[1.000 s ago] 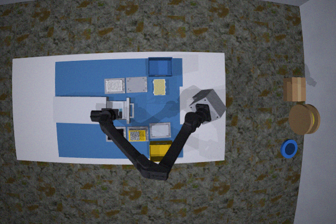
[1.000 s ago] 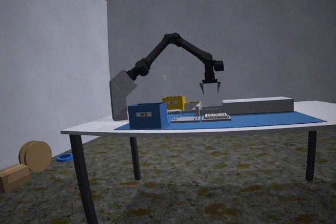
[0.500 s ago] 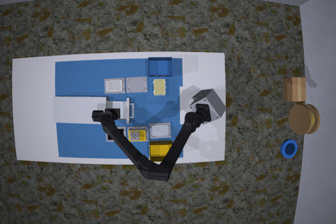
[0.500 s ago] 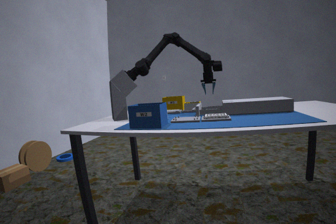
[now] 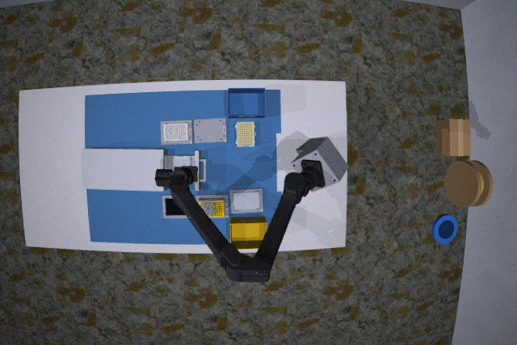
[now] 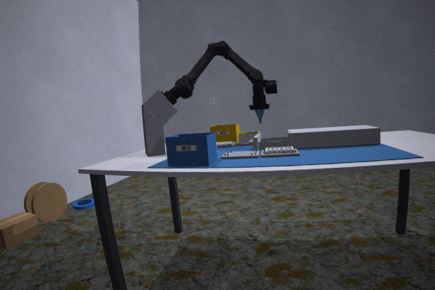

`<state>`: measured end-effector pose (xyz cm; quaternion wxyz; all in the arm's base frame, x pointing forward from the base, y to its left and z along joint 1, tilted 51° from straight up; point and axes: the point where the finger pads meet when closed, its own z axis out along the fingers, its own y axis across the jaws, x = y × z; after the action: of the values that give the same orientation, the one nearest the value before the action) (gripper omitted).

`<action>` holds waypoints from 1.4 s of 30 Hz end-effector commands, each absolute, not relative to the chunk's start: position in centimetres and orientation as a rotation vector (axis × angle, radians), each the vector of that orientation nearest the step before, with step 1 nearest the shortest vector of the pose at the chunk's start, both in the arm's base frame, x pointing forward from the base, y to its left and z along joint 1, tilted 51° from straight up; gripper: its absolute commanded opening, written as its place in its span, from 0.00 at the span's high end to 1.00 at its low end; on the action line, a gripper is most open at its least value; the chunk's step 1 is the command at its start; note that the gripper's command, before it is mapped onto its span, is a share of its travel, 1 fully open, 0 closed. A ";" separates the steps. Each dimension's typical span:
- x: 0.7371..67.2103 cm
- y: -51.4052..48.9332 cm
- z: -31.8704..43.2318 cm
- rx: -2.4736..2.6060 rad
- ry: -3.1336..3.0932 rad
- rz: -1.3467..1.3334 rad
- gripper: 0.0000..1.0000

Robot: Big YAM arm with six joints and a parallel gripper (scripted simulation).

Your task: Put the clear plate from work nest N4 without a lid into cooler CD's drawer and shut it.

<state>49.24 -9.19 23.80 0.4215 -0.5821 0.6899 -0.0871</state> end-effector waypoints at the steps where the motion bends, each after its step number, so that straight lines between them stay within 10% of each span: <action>1: 48.4 -9.2 24.5 -1.440 1.713 -0.259 1.00; 42: 42.9 -6.0 17.7 -1.450 1.716 -0.244 1.00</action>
<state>42.48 -5.75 16.72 0.4204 -0.5809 0.6916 -0.0861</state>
